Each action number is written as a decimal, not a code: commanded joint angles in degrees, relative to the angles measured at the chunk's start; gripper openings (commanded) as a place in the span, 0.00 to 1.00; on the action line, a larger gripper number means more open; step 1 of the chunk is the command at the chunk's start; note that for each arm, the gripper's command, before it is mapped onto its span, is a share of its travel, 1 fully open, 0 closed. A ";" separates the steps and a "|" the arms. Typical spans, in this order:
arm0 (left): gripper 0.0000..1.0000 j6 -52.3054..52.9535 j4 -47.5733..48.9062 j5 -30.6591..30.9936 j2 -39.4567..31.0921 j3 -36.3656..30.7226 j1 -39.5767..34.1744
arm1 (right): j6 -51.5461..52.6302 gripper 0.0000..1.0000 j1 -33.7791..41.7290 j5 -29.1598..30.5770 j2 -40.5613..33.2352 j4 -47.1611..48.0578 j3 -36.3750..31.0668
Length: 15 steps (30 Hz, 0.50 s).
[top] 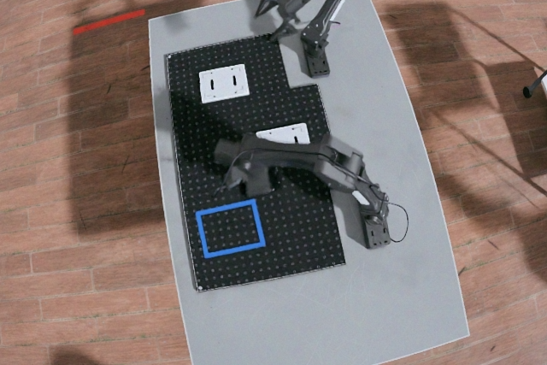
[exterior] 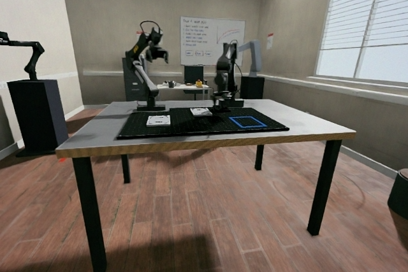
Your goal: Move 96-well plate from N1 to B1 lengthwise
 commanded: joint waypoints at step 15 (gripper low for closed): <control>0.78 18.63 -9.08 0.11 12.26 21.55 18.03 | -15.45 1.00 9.98 -14.10 24.78 52.31 -15.42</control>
